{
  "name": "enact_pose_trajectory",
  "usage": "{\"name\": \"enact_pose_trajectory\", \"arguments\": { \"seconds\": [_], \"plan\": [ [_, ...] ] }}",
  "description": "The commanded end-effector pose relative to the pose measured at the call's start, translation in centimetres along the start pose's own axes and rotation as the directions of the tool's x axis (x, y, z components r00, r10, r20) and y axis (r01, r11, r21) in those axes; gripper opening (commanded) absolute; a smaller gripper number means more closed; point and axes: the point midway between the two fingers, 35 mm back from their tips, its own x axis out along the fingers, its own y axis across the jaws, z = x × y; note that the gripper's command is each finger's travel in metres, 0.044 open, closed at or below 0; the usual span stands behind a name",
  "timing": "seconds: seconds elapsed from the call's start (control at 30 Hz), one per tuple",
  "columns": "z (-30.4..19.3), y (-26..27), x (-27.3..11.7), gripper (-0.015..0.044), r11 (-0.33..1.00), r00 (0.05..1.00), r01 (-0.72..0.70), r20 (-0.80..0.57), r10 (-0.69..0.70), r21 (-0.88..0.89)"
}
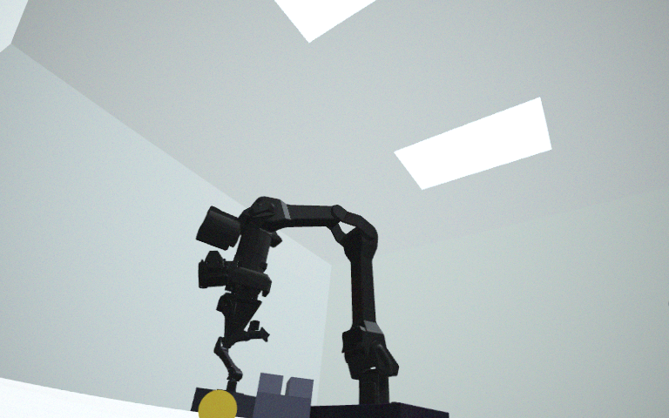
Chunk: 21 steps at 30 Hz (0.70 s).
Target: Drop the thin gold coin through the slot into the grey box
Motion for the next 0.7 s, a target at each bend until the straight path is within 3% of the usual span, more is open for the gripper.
{"name": "enact_pose_trajectory", "arguments": {
  "seconds": [0.0,0.67],
  "plan": [
    [-0.2,-0.2,2.6,0.0161,1.000,1.000,0.010,-0.013,-0.009,0.011],
    [-0.4,-0.2,5.8,0.0161,1.000,1.000,0.010,-0.013,-0.010,0.011]
  ]
}}
